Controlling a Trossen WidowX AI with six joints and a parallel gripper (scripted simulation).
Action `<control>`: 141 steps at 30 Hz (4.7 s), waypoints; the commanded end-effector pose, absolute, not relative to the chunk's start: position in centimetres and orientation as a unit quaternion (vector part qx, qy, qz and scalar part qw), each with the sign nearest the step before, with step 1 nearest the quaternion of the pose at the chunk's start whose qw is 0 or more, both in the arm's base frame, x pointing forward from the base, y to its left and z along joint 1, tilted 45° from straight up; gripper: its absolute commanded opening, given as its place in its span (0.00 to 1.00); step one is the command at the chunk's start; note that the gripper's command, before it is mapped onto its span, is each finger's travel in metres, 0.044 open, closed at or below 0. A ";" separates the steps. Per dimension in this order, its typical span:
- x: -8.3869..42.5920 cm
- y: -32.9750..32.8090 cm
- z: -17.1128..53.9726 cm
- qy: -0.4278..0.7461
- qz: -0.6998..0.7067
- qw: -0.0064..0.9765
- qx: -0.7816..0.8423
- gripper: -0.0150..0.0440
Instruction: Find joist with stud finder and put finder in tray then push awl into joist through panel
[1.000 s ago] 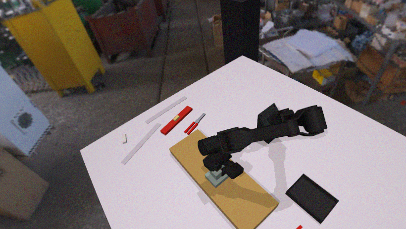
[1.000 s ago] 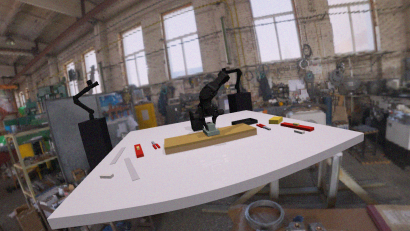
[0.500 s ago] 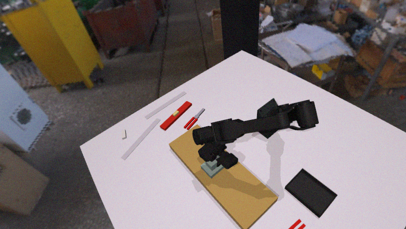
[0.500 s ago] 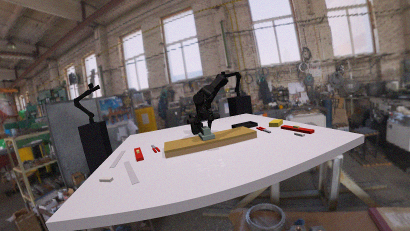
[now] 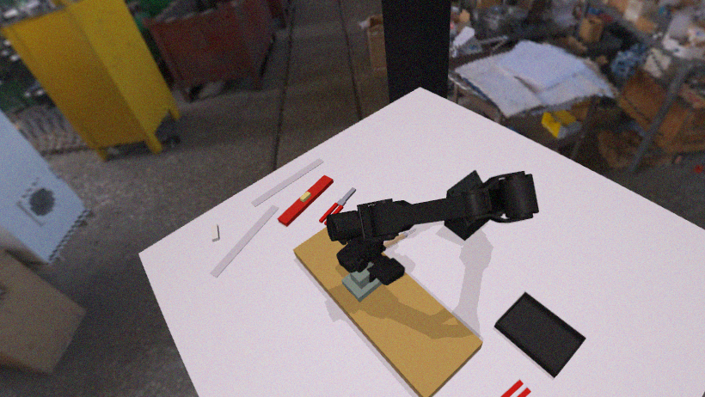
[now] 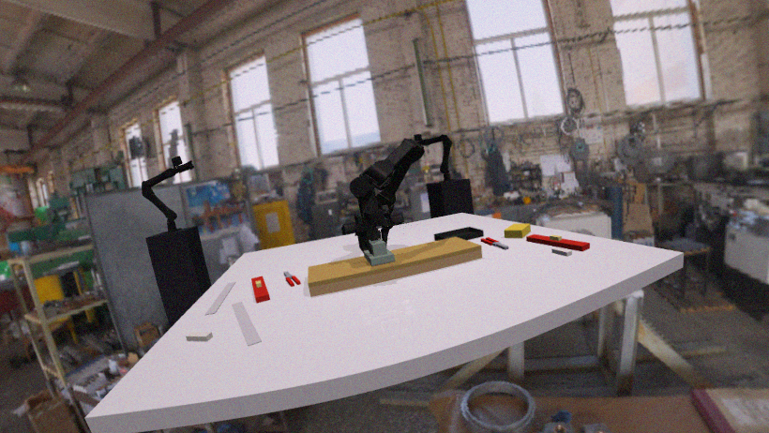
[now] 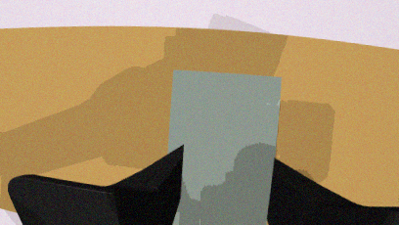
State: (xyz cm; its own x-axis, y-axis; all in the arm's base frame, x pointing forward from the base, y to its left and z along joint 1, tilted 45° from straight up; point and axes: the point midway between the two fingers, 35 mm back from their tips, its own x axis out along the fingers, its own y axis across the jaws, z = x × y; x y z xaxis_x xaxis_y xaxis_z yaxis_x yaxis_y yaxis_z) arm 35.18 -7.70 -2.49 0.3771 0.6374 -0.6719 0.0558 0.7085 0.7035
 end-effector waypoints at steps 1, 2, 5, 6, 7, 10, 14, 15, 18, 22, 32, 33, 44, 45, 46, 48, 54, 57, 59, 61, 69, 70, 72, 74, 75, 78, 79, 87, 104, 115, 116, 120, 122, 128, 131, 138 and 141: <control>35.0 -8.5 -3.3 0.526 0.189 0.761 0.331 0.25; 35.0 -8.7 -3.5 0.526 0.189 0.761 0.331 0.25; 35.0 -9.0 -3.8 0.526 0.189 0.761 0.331 0.25; 35.0 -9.2 -4.0 0.526 0.189 0.761 0.331 0.25; 35.0 -9.3 -4.1 0.526 0.189 0.761 0.331 0.25; 34.9 -9.7 -4.5 0.526 0.189 0.761 0.330 0.25; 34.9 -10.2 -5.0 0.526 0.189 0.761 0.330 0.25; 34.9 -10.4 -5.1 0.526 0.189 0.761 0.330 0.25; 34.8 -10.7 -5.5 0.526 0.189 0.761 0.330 0.25; 34.8 -11.3 -6.0 0.526 0.189 0.761 0.330 0.25; 34.7 -12.6 -7.3 0.526 0.188 0.761 0.329 0.25; 34.7 -12.7 -7.4 0.526 0.188 0.761 0.329 0.25; 34.5 -14.2 -8.8 0.526 0.188 0.762 0.329 0.25; 34.5 -14.3 -8.9 0.526 0.188 0.762 0.329 0.25; 34.5 -14.4 -9.0 0.526 0.188 0.762 0.329 0.25; 34.5 -14.7 -9.3 0.526 0.188 0.762 0.328 0.25; 34.4 -15.5 -10.0 0.526 0.188 0.762 0.328 0.25; 34.4 -15.9 -10.4 0.526 0.187 0.762 0.328 0.25; 34.3 -16.2 -10.6 0.526 0.187 0.762 0.328 0.25; 34.3 -16.4 -10.9 0.526 0.187 0.762 0.328 0.25; 34.2 -17.5 -11.9 0.526 0.187 0.763 0.327 0.25; 34.2 -17.6 -12.0 0.526 0.187 0.763 0.327 0.25; 34.2 -17.9 -12.3 0.526 0.187 0.763 0.327 0.25; 34.2 -18.2 -12.5 0.526 0.187 0.763 0.327 0.25; 34.2 -18.3 -12.6 0.526 0.187 0.763 0.327 0.25; 34.1 -18.7 -13.0 0.526 0.187 0.763 0.327 0.25; 34.1 -18.8 -13.1 0.526 0.187 0.763 0.327 0.25; 34.3 -18.9 -13.1 0.525 0.187 0.763 0.327 0.25; 34.0 -22.2 -10.5 0.526 0.185 0.763 0.326 0.25; 33.0 -26.0 -6.6 0.527 0.185 0.763 0.325 0.25; 32.9 -26.2 -6.4 0.527 0.185 0.763 0.325 0.25; 32.9 -26.2 -6.3 0.527 0.185 0.763 0.325 0.25; 33.1 -26.0 -6.1 0.527 0.187 0.764 0.322 0.25; 34.7 -24.2 -3.4 0.523 0.207 0.774 0.291 0.25; 35.6 -22.9 -1.8 0.519 0.220 0.780 0.272 0.25; 37.4 -19.6 1.9 0.509 0.251 0.791 0.228 0.25; 37.9 -18.1 3.5 0.504 0.264 0.795 0.209 0.25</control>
